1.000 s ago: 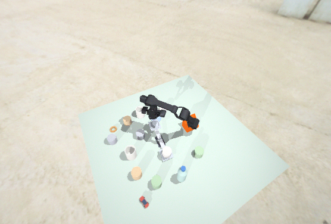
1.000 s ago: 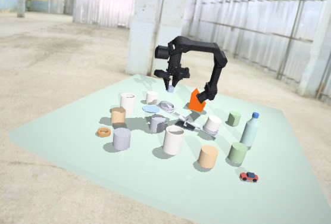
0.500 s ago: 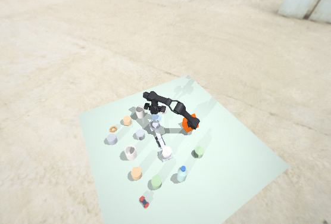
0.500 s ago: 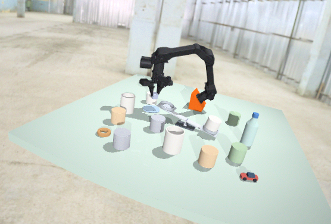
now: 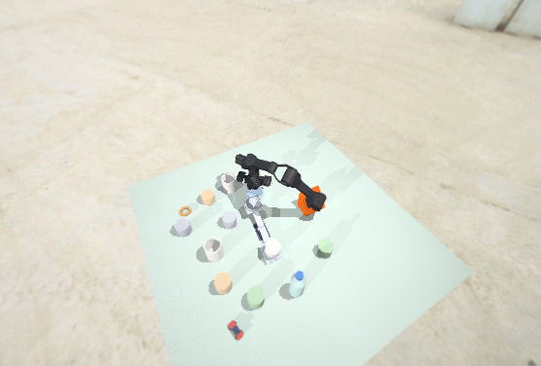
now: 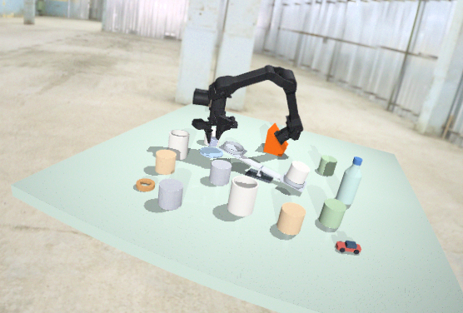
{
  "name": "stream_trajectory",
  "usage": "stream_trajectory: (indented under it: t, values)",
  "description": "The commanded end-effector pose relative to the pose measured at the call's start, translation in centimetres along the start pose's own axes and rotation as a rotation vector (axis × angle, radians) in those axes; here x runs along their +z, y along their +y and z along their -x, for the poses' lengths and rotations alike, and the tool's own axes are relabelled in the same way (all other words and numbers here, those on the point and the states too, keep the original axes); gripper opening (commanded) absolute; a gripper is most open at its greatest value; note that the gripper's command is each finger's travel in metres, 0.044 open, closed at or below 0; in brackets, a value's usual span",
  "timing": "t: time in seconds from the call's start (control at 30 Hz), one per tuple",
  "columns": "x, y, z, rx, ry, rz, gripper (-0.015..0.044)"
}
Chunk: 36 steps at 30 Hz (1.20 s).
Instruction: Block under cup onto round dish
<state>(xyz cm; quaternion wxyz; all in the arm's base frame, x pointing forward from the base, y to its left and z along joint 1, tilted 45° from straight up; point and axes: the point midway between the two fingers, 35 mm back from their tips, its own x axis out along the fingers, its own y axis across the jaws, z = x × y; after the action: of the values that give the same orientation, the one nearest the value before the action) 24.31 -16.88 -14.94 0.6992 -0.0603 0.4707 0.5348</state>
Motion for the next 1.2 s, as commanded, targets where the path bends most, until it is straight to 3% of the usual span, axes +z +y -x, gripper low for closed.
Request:
stream_trajectory:
  t: [0.0, 0.57, 1.07, 1.17]
  values:
    - [0.1, 0.2, -1.3, 0.005, -0.007, -0.006, 0.0]
    - [0.1, 0.2, -3.3, 0.006, -0.008, -0.006, 0.0]
    - [0.0, 0.1, -2.9, 0.005, -0.002, -0.001, 0.0394]
    - [0.0, 0.0, 0.0, 0.005, -0.003, -0.004, 0.044]
